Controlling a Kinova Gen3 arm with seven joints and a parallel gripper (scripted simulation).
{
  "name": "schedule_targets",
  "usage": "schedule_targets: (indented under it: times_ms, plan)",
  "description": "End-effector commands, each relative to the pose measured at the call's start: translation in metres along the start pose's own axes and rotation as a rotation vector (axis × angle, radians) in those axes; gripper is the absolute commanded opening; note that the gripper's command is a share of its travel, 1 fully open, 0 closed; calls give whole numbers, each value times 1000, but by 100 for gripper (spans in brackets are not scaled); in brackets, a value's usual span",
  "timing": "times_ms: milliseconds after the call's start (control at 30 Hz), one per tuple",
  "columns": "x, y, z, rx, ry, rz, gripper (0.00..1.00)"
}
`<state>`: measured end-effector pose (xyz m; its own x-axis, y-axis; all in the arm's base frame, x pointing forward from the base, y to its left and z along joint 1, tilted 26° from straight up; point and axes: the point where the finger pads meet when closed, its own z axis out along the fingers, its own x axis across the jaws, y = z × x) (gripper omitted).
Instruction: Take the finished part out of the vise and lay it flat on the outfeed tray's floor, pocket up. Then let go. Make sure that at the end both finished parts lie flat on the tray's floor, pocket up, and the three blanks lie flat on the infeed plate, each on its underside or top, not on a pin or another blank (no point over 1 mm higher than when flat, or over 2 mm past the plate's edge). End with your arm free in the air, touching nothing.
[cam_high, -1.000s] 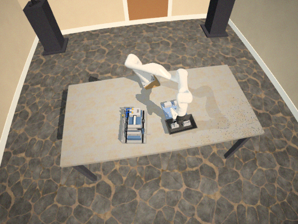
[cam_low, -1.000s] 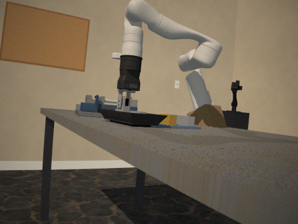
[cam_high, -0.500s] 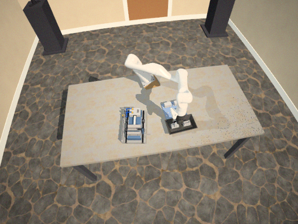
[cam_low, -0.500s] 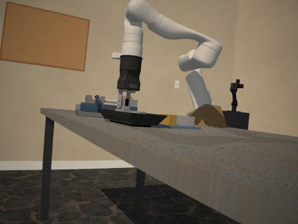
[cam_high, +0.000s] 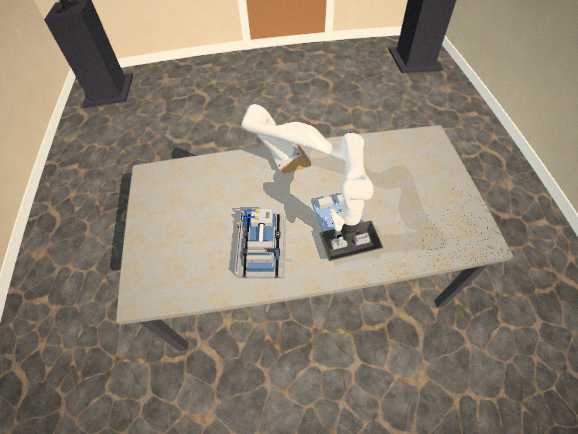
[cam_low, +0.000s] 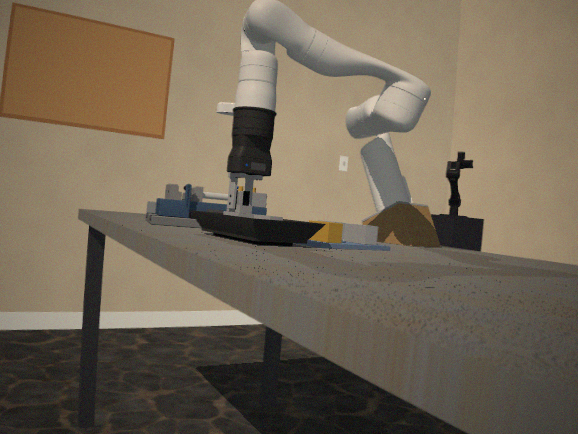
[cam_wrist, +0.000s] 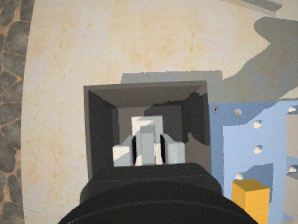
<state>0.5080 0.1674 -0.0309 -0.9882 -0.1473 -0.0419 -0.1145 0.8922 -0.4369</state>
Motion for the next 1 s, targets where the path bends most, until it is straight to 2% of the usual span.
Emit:
schedule_targets:
  times_ms: [0, 967]
  plan:
    - [0, 0, -1, -1, -2, 0, 0]
    - [-1, 0, 10, -1, -2, 0, 0]
